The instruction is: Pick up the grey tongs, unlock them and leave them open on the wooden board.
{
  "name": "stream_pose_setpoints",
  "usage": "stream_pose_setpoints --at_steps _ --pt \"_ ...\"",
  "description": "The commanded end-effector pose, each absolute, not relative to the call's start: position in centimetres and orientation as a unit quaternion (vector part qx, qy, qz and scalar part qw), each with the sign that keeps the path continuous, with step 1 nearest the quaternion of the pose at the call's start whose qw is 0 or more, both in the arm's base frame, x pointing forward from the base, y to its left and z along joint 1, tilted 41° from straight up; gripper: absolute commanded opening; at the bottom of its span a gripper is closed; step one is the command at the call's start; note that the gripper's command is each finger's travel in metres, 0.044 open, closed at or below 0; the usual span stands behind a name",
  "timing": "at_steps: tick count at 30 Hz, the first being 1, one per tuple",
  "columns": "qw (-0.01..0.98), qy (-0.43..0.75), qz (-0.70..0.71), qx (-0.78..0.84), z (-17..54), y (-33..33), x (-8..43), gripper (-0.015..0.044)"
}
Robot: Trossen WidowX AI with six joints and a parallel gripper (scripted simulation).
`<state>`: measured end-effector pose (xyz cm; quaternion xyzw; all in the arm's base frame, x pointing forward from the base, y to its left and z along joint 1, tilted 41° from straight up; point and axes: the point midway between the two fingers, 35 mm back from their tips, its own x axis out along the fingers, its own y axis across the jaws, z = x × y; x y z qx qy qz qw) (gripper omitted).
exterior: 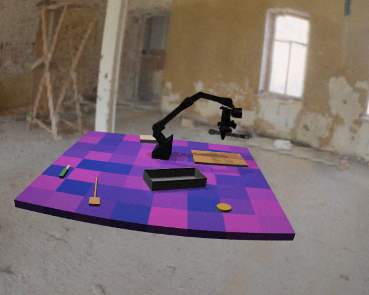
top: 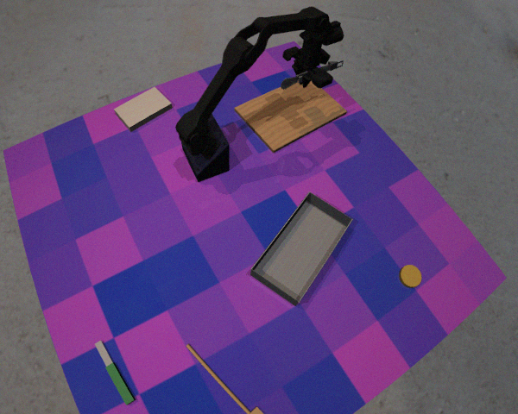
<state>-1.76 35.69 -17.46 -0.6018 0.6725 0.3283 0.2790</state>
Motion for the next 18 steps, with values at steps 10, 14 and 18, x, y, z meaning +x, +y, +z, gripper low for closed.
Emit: stream_pose_setpoints --at_steps 10,14,18 --pt "0.278 0.673 0.332 -0.6 -19.2 34.7 -2.1 -0.015" --pt "0.278 0.673 0.332 -0.6 -19.7 34.4 -2.2 -0.015" --pt "0.278 0.673 0.332 -0.6 -20.2 34.0 -2.3 -0.015"
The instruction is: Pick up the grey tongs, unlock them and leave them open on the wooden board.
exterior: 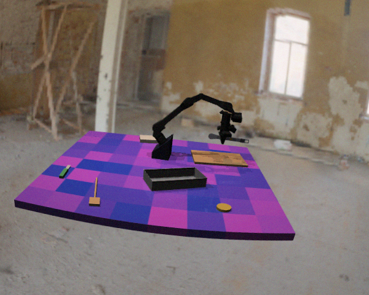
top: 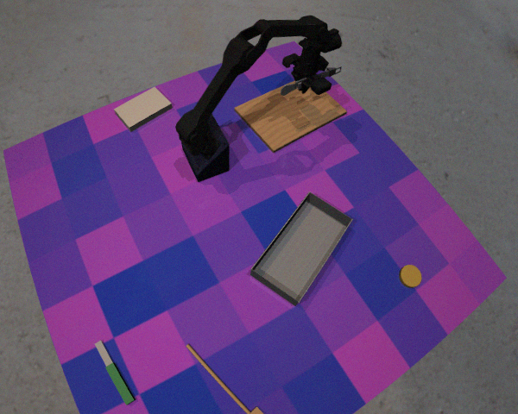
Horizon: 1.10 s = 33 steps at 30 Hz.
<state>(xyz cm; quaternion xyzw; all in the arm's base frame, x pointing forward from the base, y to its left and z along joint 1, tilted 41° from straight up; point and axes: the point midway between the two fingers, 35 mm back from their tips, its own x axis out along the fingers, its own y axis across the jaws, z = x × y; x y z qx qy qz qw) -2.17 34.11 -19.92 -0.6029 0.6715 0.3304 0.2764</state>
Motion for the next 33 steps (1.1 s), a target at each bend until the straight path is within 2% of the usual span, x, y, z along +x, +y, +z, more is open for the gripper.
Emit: stream_pose_setpoints --at_steps 1,33 --pt "0.278 0.673 0.332 -0.6 -20.4 33.9 -2.3 -0.015" --pt "0.278 0.673 0.332 -0.6 -24.3 30.5 -3.0 -0.015"
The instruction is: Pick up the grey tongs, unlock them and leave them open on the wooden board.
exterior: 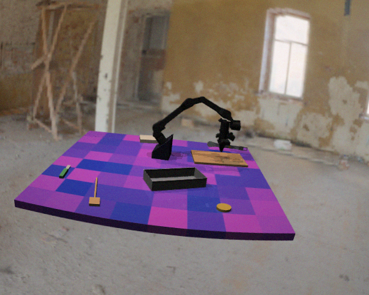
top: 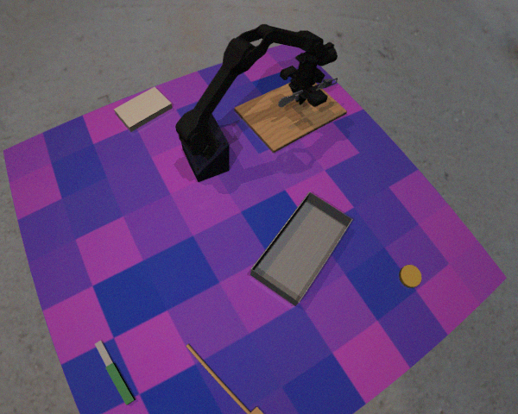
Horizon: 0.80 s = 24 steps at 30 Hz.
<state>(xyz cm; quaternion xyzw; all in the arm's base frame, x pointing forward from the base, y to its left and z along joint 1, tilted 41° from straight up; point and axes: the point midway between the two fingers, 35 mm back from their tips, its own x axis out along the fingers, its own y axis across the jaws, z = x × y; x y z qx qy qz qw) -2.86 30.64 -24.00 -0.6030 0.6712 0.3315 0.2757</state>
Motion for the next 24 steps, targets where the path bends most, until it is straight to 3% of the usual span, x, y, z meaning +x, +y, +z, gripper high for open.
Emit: stream_pose_setpoints --at_steps 1,16,24 --pt "0.278 0.673 0.332 -0.6 -24.4 30.3 -3.0 -0.015" --pt "0.278 0.673 0.332 -0.6 -25.5 29.1 -3.2 -0.015" --pt "0.275 0.672 0.33 -0.603 -25.5 28.9 -3.1 0.006"
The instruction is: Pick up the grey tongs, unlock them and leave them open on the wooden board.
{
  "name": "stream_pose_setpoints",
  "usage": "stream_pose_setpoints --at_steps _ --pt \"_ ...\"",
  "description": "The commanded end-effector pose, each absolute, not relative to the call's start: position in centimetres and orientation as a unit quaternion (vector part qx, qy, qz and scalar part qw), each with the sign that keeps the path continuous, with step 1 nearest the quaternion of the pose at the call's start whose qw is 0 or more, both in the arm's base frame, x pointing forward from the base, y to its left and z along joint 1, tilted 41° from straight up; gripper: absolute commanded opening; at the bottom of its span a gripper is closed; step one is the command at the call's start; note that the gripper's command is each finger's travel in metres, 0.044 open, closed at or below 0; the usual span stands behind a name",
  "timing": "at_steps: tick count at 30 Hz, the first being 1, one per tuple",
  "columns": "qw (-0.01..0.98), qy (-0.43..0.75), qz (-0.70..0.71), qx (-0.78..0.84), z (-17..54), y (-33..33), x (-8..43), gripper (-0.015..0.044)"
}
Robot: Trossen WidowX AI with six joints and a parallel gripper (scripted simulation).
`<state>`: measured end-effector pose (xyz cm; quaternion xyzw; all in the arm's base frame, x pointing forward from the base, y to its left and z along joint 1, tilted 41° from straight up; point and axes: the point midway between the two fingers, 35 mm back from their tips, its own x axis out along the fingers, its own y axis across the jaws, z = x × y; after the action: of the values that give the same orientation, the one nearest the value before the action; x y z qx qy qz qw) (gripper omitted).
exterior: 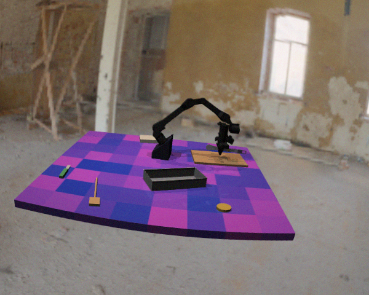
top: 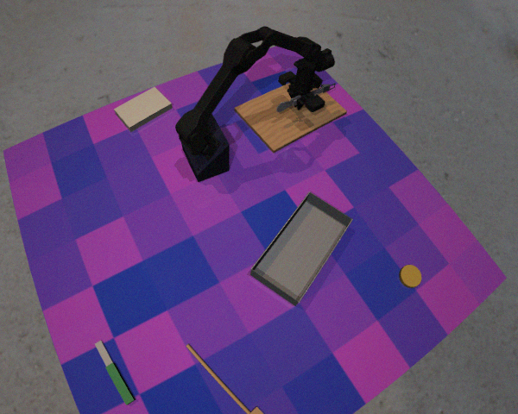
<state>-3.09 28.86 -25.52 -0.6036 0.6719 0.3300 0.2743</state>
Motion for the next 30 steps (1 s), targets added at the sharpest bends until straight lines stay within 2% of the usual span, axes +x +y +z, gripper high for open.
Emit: stream_pose_setpoints --at_steps 1,14,15,21,30 --pt "0.275 0.672 0.33 -0.603 -25.5 28.9 -3.1 0.0086" --pt "0.275 0.672 0.33 -0.603 -25.5 28.9 -3.1 0.0427" --pt "0.275 0.672 0.33 -0.603 -25.5 28.9 -3.1 0.044" --pt "0.275 0.672 0.33 -0.603 -23.4 29.0 -2.8 0.044" --pt "0.275 0.674 0.329 -0.602 -12.5 26.9 -1.2 0.044"
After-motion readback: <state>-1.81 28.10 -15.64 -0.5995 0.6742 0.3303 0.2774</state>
